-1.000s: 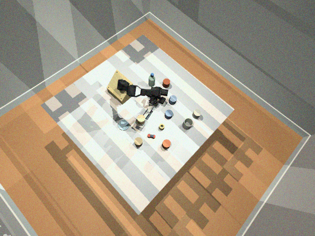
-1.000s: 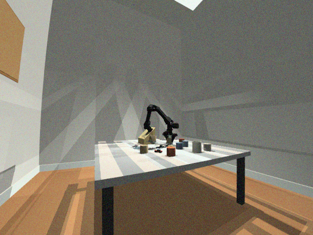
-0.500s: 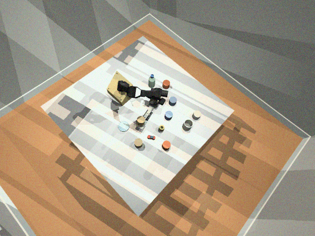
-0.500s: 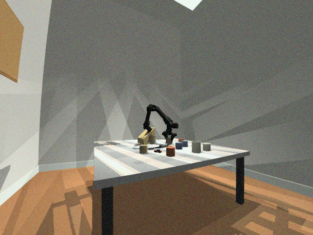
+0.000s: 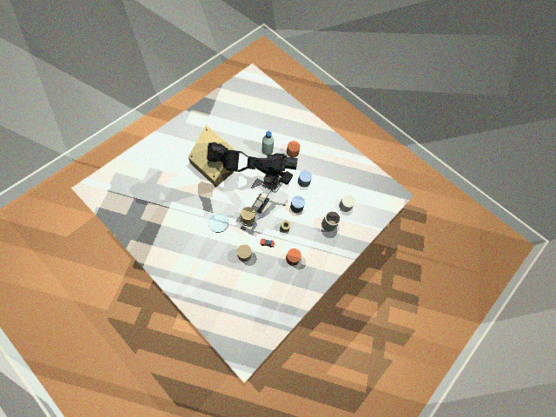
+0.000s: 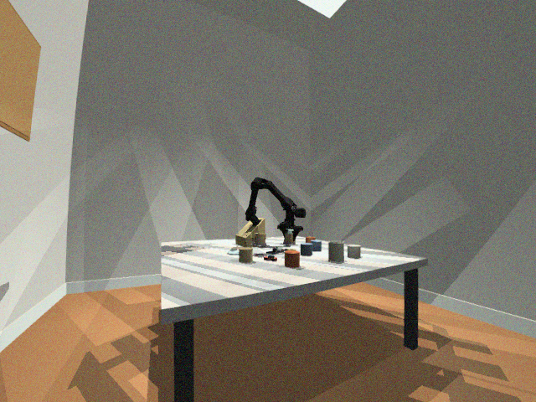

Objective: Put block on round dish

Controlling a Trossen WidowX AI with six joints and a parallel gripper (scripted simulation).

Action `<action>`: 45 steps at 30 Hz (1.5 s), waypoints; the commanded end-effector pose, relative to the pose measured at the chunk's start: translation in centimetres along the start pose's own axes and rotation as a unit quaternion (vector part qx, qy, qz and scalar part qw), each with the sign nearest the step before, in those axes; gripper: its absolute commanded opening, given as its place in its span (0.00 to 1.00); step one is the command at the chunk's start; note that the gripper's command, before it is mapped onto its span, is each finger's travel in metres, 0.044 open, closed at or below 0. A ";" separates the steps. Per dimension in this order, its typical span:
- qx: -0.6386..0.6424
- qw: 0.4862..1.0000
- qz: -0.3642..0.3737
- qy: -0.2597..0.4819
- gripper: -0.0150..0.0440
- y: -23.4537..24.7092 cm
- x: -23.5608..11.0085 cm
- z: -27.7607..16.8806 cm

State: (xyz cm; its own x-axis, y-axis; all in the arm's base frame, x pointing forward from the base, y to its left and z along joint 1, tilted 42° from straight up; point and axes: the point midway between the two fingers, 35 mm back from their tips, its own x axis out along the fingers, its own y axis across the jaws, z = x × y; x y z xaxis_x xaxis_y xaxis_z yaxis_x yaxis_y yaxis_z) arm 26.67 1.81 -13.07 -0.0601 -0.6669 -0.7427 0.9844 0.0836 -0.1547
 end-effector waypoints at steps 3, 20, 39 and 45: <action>0.006 1.000 0.009 0.005 0.25 0.6 -1.2 -0.1; 0.006 1.000 0.009 0.006 0.25 0.7 -3.3 -0.2; 0.005 1.000 0.009 0.006 0.25 0.7 -5.6 -0.2; 0.005 1.000 0.009 0.007 0.25 0.7 -6.4 -0.2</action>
State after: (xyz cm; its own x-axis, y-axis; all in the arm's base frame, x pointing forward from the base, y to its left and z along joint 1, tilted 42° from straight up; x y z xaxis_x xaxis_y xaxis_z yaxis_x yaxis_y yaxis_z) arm 27.27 4.88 -8.99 -0.0644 -0.6799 -0.7304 0.9844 0.0767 -0.1582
